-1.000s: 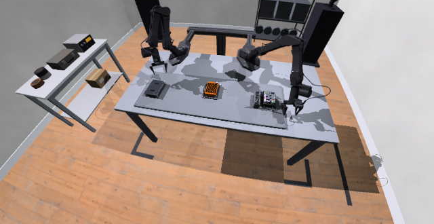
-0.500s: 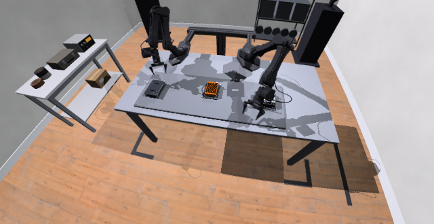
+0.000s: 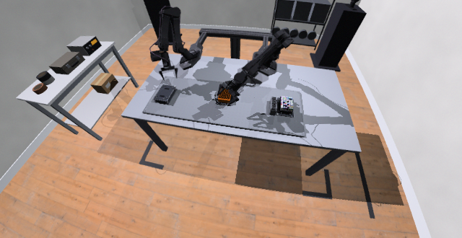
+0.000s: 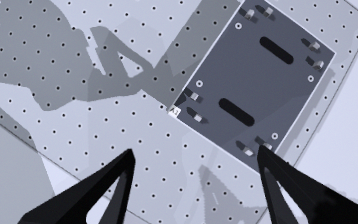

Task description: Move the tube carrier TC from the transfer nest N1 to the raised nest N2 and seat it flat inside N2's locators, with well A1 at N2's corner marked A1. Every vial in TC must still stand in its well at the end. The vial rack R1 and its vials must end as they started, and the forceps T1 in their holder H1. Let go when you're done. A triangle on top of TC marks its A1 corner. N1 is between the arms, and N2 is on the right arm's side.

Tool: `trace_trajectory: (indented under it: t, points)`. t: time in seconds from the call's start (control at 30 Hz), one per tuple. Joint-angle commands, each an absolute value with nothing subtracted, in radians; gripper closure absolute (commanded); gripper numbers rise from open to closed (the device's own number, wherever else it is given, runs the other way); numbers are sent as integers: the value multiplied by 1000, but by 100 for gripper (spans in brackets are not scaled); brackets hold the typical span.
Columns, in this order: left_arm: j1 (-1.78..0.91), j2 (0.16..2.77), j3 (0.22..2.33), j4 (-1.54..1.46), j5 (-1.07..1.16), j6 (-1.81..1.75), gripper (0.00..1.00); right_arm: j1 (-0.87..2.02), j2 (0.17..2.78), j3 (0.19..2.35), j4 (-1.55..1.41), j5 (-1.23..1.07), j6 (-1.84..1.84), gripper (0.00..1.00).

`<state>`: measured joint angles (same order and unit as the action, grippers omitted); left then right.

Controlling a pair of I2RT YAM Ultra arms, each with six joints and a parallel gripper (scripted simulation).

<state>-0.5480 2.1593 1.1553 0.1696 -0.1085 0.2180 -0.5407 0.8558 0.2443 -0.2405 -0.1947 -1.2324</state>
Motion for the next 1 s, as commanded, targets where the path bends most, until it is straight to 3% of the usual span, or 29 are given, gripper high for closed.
trace_trajectory:
  t: [0.0,0.53,0.97]
  points:
    - [-695,2184,1116,236,-145,158,0,-549,864,227,-221,-216,-1224,0]
    - [-1342,2312,1034,377,-278,7,0,-547,864,227,-221,-216,-1225,0]
    - [-1373,2281,1042,235,-316,-87,0,-507,910,288,-290,-205,-1274,0]
